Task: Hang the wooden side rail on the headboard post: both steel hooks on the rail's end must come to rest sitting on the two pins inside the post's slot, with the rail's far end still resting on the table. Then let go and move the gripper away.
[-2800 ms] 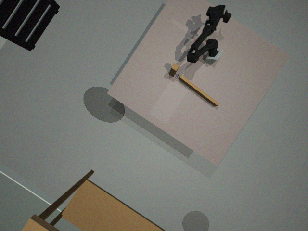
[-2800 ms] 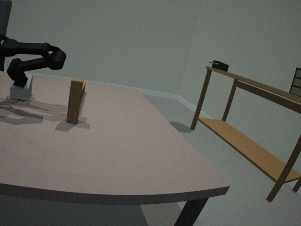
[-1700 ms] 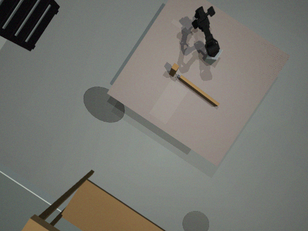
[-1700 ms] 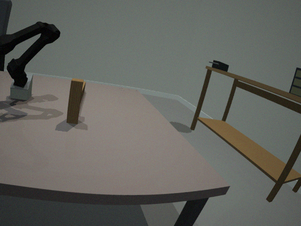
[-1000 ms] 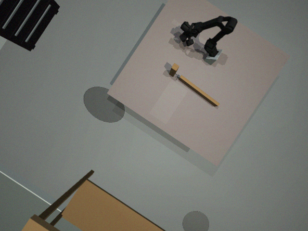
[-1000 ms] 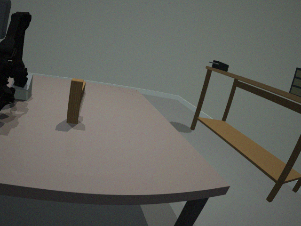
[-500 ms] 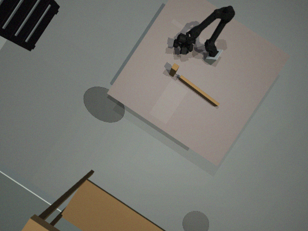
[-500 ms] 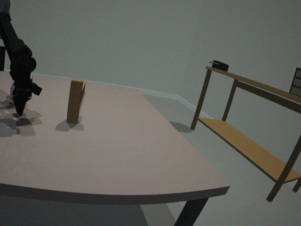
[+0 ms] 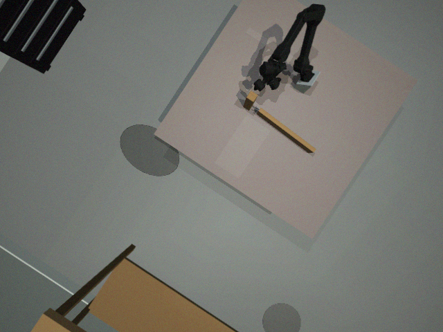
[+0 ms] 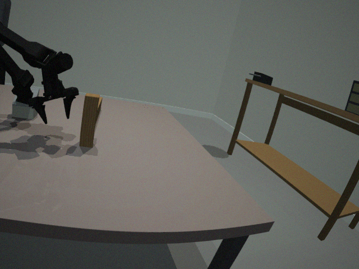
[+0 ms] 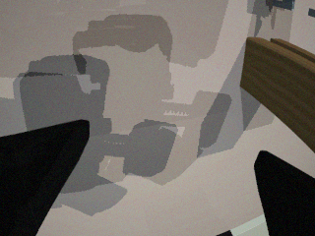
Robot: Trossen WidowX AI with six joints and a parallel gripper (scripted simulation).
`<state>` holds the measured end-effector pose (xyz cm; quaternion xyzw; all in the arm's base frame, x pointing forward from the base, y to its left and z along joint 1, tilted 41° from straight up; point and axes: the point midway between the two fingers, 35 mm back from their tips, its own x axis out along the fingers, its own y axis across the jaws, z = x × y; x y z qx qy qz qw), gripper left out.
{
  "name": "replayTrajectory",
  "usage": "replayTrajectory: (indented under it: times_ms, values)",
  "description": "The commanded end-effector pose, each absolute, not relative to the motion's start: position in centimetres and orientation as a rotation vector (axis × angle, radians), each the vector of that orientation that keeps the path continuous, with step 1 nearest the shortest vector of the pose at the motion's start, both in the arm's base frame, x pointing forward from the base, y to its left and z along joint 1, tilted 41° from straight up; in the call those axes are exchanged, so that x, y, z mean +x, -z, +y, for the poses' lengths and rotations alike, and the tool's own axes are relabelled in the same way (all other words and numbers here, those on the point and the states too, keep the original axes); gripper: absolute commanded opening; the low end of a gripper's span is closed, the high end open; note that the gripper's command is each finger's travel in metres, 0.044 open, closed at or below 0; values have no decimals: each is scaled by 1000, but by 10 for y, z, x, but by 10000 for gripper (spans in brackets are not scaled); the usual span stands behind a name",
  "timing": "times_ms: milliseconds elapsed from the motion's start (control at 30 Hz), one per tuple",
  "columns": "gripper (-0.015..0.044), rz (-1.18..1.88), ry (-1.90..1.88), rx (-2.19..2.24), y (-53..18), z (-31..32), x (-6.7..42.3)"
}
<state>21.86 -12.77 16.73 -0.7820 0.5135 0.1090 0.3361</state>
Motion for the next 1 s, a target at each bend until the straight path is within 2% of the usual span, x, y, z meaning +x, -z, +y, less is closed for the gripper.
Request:
replayTrajectory:
  times_ms: [0,433,967]
  values:
    - [440,1297,-400,-2180,-165,-110,228]
    - [440,1044,-1019,-3034,-160,-26,250]
    - [440,1039,-1027,-3046,-160,-25,251]
